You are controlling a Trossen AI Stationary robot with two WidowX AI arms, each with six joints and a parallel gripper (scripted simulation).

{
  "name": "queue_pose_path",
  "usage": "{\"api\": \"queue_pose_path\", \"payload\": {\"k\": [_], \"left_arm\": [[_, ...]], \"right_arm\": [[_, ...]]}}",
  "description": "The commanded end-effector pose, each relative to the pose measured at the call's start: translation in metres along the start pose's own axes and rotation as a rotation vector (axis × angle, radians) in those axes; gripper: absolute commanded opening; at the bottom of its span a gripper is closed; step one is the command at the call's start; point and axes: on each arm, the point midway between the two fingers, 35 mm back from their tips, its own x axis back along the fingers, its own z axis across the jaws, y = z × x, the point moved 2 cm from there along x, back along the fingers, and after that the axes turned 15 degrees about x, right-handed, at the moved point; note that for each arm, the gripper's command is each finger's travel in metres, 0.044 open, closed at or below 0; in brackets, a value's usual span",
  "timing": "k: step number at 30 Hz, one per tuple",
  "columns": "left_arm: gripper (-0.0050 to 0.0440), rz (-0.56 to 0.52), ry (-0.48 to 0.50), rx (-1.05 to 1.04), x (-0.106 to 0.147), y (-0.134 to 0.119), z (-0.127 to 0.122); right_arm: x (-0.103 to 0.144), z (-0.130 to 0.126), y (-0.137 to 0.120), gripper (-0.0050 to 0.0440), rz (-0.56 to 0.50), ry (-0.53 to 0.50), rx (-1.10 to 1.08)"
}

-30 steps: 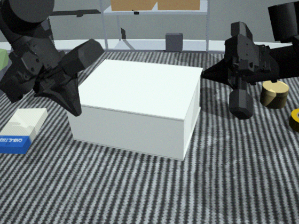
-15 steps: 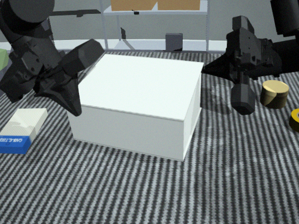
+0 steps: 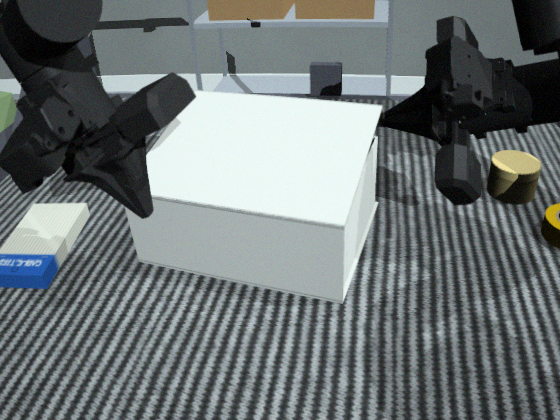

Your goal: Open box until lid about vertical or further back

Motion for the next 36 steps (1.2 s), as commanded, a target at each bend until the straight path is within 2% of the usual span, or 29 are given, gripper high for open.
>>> {"api": "queue_pose_path", "payload": {"k": [1,22,36], "left_arm": [[0.0005,-0.014,-0.031,0.018,0.005,0.011,-0.017],[0.0005,-0.018,-0.044,0.025,0.012,0.026,-0.038],[0.0005,-0.015,-0.037,0.021,0.019,0.031,-0.042]], "right_arm": [[0.007,0.006,0.001,-0.0050,-0.012,0.015,0.007],[0.007,0.006,0.001,-0.0050,-0.012,0.015,0.007],[0.007,0.006,0.001,-0.0050,-0.012,0.015,0.007]]}}
